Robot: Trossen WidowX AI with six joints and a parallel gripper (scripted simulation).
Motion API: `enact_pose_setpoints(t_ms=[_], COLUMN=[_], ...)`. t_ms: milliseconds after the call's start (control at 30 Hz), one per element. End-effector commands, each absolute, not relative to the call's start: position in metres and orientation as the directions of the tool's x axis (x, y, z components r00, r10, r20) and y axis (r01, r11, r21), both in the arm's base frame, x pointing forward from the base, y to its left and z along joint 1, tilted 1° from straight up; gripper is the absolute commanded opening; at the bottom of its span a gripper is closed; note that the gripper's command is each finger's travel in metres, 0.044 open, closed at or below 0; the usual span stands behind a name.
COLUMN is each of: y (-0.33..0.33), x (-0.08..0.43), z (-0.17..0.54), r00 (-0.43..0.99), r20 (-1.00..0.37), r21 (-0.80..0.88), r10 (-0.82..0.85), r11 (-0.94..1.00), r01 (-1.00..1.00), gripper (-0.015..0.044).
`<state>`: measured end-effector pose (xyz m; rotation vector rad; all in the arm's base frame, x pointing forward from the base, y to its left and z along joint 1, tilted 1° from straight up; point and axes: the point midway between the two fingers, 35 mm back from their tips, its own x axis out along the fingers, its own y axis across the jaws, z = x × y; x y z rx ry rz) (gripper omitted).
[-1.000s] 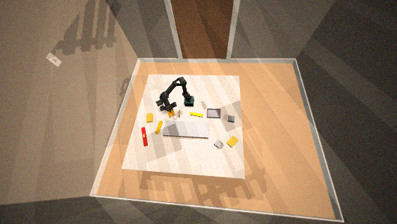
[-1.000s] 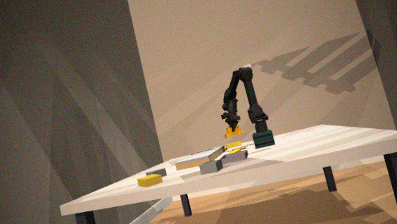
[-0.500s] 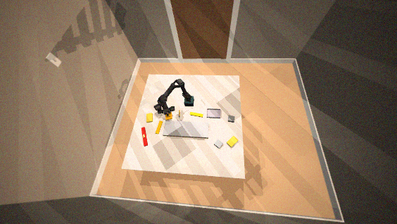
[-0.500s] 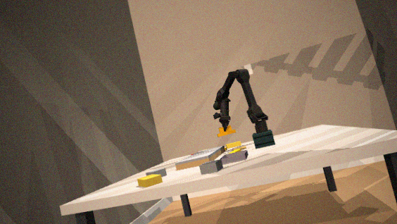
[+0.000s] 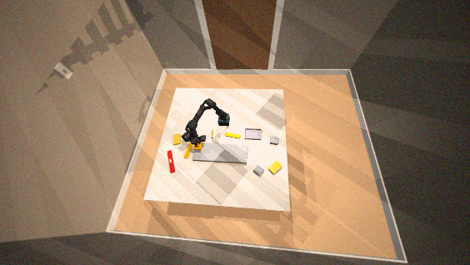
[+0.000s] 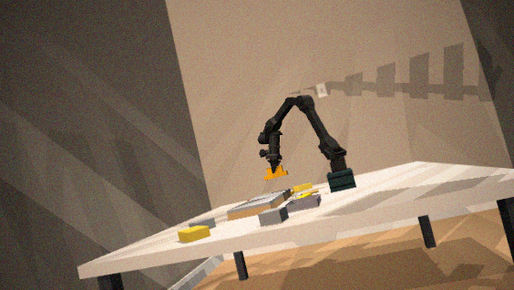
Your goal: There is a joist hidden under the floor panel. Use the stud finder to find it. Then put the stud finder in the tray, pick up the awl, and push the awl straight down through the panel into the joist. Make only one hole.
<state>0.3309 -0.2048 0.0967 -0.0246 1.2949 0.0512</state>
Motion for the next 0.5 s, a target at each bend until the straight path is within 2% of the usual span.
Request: enact_pose_setpoints(t_ms=[0,467], y=[-0.2,-0.199], x=[0.36,0.366], z=[0.101,0.087], r00=[0.293,0.295], r20=[-0.956,-0.956], r21=[0.006,0.007], r10=[0.005,0.003], r11=[1.0,1.0], r01=[0.002,0.011], gripper=[0.0,0.0])
